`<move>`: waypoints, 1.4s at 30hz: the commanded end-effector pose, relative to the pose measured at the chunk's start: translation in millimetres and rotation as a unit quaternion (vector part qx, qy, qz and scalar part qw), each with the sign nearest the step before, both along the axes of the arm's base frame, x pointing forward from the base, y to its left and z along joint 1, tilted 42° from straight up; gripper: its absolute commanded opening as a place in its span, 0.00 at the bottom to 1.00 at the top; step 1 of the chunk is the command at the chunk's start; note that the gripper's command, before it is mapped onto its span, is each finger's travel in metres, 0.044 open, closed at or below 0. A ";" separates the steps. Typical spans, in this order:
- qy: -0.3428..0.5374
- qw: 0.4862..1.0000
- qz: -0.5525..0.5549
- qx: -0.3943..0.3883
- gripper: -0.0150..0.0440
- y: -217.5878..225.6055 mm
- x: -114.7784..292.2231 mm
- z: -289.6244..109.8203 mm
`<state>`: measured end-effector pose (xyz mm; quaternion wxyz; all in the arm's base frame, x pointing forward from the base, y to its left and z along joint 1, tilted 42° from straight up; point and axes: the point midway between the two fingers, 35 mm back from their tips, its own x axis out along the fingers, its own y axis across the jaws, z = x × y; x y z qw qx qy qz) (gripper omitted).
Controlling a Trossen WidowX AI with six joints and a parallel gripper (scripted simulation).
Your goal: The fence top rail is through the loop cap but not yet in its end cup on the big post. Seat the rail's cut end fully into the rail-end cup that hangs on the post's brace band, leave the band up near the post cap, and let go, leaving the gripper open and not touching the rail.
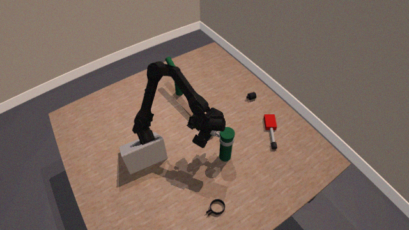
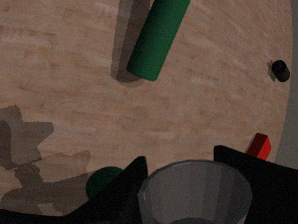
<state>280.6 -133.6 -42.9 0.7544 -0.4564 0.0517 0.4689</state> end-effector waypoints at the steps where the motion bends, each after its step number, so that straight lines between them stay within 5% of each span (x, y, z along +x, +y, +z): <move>1: 0.015 1.000 -0.015 0.001 0.25 0.9 3.4 0.4; 42: 0.116 0.984 -0.135 0.019 0.25 2.9 32.7 6.0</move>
